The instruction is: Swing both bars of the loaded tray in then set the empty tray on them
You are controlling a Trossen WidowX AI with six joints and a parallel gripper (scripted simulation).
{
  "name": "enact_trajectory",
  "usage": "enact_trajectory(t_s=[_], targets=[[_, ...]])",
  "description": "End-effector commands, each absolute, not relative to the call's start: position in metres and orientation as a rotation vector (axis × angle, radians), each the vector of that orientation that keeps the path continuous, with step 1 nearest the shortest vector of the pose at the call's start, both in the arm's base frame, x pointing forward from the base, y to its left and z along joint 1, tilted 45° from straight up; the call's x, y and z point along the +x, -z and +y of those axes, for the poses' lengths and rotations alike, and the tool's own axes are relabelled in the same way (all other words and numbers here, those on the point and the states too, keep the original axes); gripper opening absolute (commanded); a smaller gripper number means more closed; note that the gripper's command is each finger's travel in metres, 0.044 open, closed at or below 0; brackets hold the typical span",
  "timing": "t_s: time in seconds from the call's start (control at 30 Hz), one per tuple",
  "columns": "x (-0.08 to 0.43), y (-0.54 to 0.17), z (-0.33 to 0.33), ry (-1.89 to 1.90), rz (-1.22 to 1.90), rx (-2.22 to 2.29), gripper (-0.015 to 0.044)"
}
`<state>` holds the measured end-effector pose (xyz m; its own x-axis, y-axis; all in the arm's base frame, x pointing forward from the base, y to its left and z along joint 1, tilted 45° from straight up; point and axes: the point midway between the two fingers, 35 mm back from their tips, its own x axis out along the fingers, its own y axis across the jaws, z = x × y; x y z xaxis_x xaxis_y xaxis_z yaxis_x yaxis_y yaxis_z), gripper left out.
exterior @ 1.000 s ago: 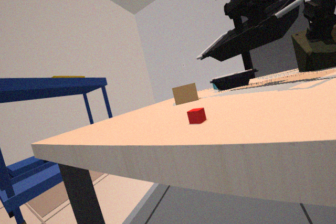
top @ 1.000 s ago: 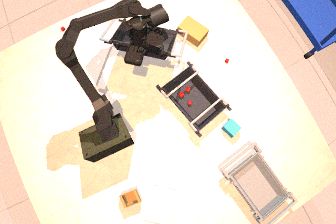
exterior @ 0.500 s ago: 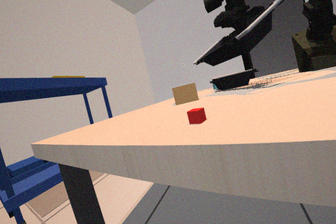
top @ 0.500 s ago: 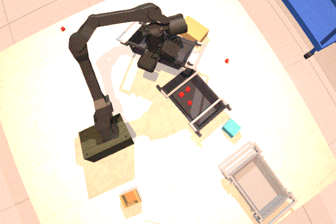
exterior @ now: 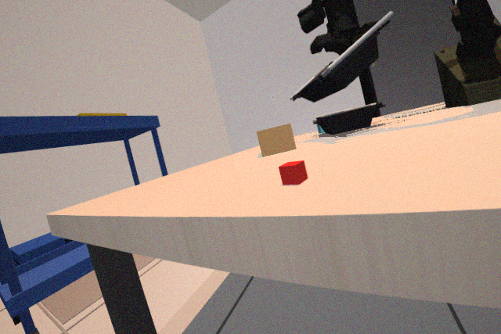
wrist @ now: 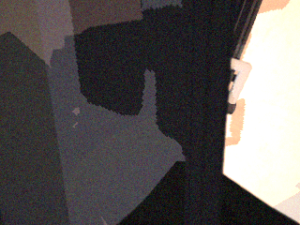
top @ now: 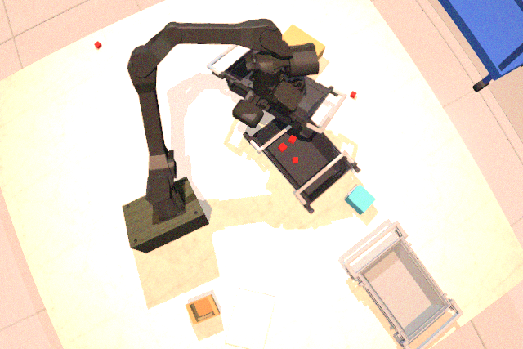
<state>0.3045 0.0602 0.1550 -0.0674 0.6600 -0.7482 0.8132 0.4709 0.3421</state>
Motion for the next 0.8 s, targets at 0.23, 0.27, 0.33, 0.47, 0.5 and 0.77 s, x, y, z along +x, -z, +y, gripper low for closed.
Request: enact_trajectory(t_s=[0.23,0.27,0.33,0.47,0.5,0.77], targets=[[0.325,-0.127,0.022,0.298,1.78,1.351,0.0],[0.326,-0.124,0.019,0.307,1.781,1.36,0.0],[0.329,-0.118,0.013,0.324,1.784,1.378,0.0],[0.333,-0.106,0.0,0.358,1.79,1.413,0.0],[0.333,-0.102,-0.003,0.366,1.791,1.422,0.0],[0.337,-0.077,-0.028,0.431,1.802,1.495,0.0]])
